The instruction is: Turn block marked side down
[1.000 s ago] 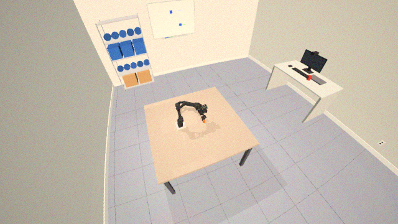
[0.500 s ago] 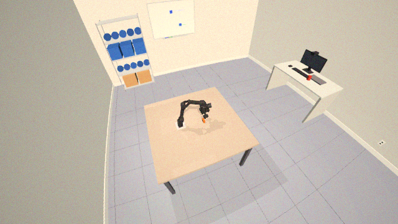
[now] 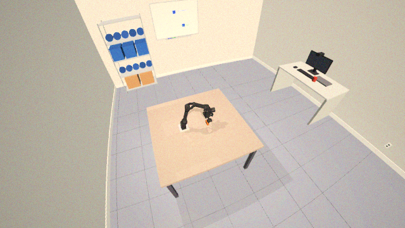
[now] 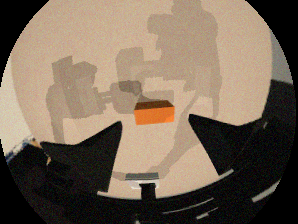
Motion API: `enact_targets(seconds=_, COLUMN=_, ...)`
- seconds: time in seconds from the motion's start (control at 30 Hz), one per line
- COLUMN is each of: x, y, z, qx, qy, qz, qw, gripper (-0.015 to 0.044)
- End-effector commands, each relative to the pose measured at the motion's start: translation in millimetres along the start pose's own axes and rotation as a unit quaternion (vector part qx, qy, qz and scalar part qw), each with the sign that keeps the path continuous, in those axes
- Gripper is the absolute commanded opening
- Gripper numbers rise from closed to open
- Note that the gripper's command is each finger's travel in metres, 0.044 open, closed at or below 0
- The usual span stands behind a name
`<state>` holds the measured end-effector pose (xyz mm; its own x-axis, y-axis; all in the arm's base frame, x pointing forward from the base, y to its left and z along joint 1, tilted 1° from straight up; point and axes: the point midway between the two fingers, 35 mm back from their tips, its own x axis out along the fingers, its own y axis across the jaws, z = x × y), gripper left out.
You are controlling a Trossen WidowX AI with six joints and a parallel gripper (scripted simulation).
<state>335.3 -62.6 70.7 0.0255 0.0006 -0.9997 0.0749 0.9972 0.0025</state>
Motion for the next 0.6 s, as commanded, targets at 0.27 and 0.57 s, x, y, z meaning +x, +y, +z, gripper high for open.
enact_targets(seconds=0.27, x=21.0, y=-0.3, z=-1.4, qx=0.003, qy=0.004, qz=-0.001, qw=1.000, gripper=0.0440)
enact_targets(seconds=0.57, x=35.4, y=-0.3, z=-2.0, qx=0.003, qy=0.004, qz=-0.001, qw=1.000, gripper=0.0440)
